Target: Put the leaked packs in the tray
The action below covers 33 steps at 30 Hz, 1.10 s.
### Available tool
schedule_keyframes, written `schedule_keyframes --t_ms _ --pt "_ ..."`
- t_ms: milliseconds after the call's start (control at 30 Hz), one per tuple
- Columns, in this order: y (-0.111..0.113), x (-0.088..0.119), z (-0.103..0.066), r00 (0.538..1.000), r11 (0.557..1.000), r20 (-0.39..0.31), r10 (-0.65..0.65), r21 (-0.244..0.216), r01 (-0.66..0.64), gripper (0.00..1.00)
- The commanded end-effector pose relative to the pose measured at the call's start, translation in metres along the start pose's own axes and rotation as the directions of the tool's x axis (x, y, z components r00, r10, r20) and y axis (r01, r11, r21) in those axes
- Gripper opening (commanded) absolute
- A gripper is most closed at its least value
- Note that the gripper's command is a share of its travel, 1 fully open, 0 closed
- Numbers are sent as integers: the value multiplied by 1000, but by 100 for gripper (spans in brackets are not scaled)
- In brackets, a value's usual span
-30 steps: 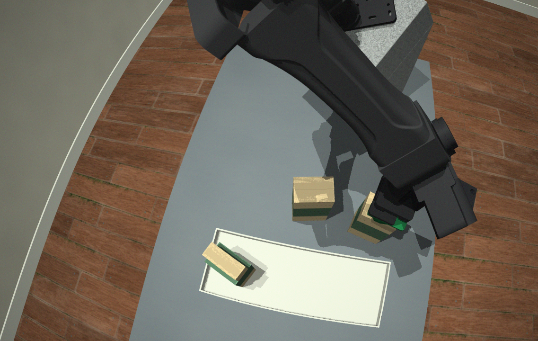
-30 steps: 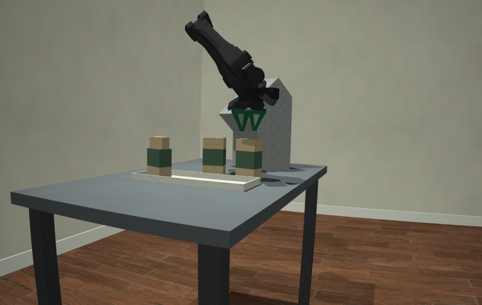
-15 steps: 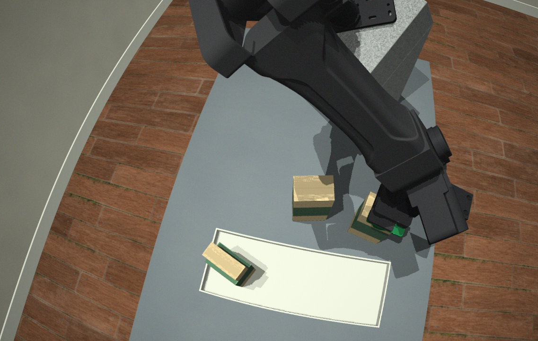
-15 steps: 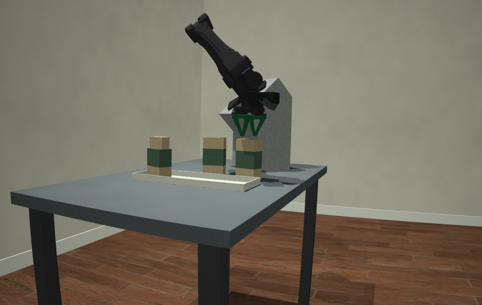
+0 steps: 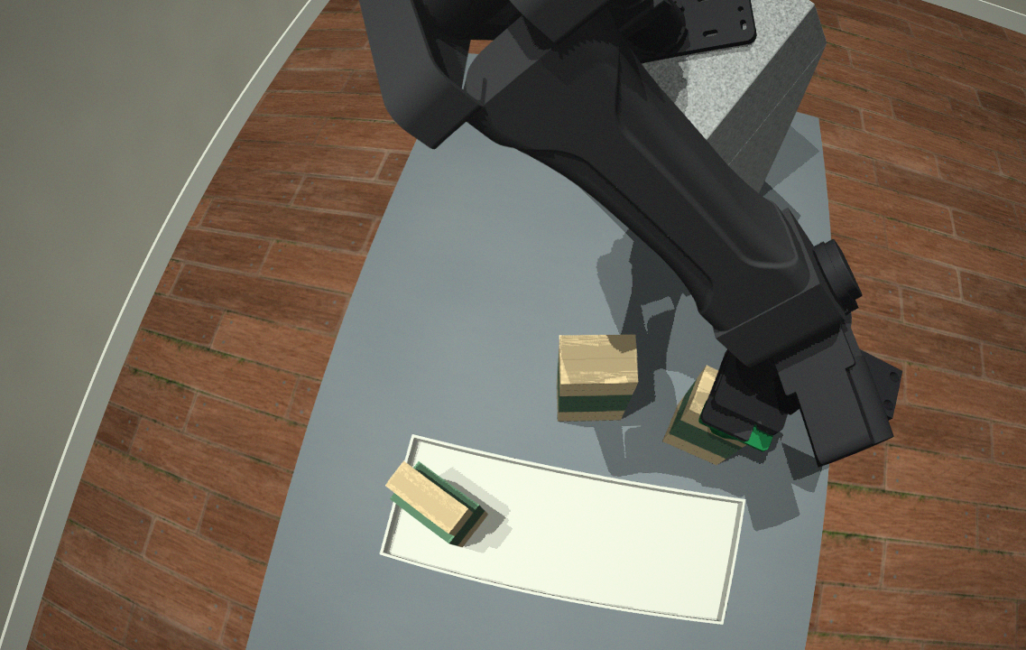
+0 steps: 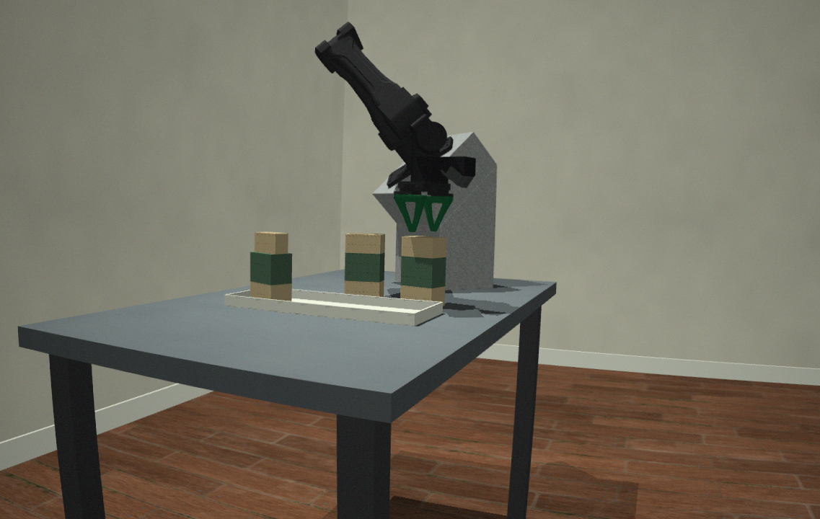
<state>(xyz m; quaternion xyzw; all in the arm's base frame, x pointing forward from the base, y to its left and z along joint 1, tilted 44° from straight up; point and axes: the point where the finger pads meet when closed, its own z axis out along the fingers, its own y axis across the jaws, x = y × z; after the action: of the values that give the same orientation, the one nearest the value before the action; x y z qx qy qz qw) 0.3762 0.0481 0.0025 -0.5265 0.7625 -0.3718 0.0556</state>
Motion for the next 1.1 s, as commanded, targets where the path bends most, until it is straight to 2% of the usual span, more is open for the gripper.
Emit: schedule_keyframes --t_ms 0,467,700,1067 --pt "3 -7 -5 1000 1000 21 -18 3 18 79" --pt "4 -10 -3 1000 1000 16 -17 0 17 79" --pt "-7 -14 -9 999 1000 34 9 23 -10 79" --pt "0 -13 -3 1000 1000 25 -10 11 9 79"
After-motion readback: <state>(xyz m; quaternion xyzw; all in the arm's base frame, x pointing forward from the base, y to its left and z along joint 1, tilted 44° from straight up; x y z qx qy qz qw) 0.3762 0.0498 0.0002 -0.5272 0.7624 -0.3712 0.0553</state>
